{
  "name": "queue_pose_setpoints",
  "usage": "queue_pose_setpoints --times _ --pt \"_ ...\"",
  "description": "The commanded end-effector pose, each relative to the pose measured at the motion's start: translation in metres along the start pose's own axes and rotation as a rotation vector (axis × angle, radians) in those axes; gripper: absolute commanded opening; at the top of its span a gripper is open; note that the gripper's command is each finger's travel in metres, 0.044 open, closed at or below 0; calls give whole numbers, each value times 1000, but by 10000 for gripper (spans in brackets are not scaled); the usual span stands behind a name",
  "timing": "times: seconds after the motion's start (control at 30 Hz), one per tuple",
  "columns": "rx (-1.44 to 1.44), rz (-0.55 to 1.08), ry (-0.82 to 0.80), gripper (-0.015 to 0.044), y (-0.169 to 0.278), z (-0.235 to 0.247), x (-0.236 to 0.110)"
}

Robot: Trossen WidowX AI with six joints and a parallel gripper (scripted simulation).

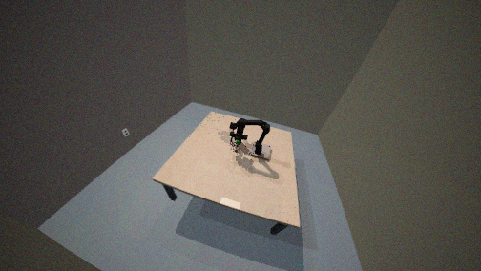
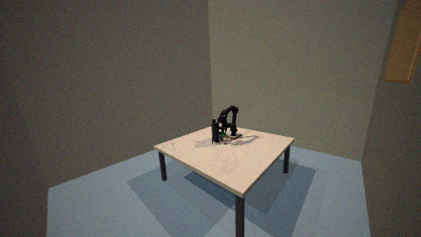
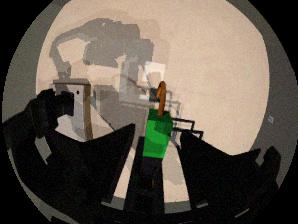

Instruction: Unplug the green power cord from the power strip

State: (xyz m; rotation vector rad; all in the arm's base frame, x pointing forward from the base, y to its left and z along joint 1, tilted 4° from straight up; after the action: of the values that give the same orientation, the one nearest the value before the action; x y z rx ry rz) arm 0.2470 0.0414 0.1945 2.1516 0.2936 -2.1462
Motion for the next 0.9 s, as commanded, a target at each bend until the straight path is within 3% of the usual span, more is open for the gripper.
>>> queue_pose_setpoints --times 0.0,0.13,0.33,0.87 --pt "-6 -1 3 341 0 0 0" --pt "-6 -2 3 440 -17 -3 -4" --pt "-6 -6 3 440 -60 -5 -13" --pt "-6 -6 3 440 -60 -5 -13"
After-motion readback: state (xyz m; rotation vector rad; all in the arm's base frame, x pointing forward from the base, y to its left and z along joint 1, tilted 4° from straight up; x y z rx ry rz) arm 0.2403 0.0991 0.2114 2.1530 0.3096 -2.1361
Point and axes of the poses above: the point midway between the two fingers, 35 mm back from their tips, its own x axis out along the fingers, its own z axis across the jaws, y = z × x, the point moved 5 cm from there along -x, back along the fingers, and after that the axes turned 5 degrees about -x, right-handed, at the moved point
